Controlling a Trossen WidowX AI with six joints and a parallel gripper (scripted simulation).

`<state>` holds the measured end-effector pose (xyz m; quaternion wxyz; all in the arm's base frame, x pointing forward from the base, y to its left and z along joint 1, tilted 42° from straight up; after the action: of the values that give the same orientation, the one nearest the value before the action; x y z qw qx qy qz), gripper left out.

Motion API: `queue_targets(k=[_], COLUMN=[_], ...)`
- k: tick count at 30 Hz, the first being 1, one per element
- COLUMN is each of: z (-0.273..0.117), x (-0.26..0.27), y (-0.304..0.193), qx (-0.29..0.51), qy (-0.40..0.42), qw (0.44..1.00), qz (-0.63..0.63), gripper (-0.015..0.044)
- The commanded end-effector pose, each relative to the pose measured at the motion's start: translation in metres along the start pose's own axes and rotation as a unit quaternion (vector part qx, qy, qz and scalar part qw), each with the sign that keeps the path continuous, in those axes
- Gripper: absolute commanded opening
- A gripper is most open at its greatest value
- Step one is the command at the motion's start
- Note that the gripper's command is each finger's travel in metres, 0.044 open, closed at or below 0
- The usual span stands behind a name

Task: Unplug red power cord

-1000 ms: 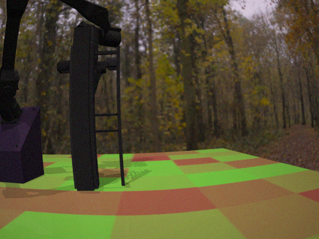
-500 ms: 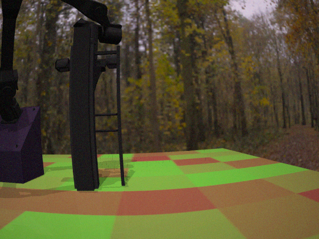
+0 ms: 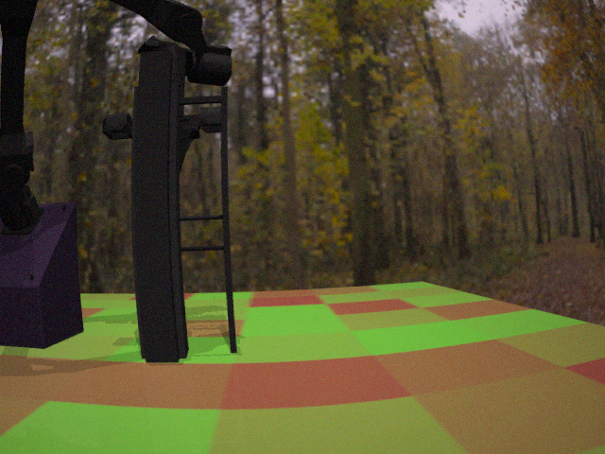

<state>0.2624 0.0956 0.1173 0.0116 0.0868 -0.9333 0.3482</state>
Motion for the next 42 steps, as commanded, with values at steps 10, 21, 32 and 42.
queue_targets(k=[10, 21, 32, 42], z=[0.004, 0.004, 0.003, 0.002], x=[0.0, 0.0, -0.002, -0.002], y=[0.0, 0.004, 0.021, 0.038], qx=[0.0, 0.0, -0.001, -0.002], qy=[0.001, 0.001, 0.001, 0.001], qw=[1.0, 1.0, 1.0, 1.0], qz=[0.0, 0.0, -0.001, -0.001], gripper=[0.0061, 0.0, 0.0, 0.0])
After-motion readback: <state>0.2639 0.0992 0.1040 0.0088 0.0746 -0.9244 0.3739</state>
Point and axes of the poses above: the point midway between the two fingers, 35 mm back from their tips, its own z axis out along the fingers, its own x axis across the jaws, y = z × x, the point moved 6 cm from there along -z, back along the fingers, and after that the axes turned 1 degree about -z, right-handed, at the moved point
